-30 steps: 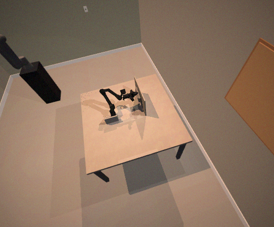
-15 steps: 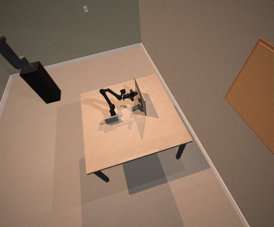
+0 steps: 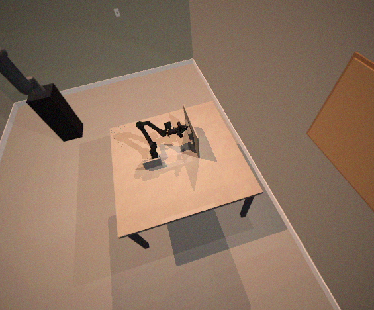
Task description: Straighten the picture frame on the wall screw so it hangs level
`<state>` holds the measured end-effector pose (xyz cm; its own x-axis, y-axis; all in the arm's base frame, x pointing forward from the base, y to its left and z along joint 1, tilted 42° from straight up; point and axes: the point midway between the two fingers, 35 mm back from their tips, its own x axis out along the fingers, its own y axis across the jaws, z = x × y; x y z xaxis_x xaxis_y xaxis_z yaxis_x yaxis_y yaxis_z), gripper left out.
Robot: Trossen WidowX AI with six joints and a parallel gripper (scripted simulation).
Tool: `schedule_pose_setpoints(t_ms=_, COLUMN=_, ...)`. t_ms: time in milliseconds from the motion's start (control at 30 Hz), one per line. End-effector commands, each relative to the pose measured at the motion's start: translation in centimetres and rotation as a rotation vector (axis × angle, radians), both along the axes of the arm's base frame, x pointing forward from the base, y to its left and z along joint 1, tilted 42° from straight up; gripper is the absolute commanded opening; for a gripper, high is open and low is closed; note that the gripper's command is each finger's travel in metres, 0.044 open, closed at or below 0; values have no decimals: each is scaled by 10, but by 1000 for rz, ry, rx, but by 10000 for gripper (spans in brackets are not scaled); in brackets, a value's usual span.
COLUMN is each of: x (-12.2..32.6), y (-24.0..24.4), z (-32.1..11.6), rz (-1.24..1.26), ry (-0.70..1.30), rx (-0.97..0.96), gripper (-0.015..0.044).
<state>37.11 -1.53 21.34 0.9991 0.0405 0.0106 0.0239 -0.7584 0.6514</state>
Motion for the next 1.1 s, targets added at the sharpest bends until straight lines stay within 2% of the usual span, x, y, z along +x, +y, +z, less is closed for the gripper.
schedule_pose_setpoints(t_ms=0, x=0, y=0, z=0, rz=-1, ry=0, rx=-29, gripper=0)
schedule_pose_setpoints(t_ms=733, x=0, y=1, z=0, rz=-2, ry=-4, rx=-134, gripper=0)
schedule_pose_setpoints(t_ms=1067, x=0, y=0, z=0, rz=-2, ry=-5, rx=-120, gripper=260)
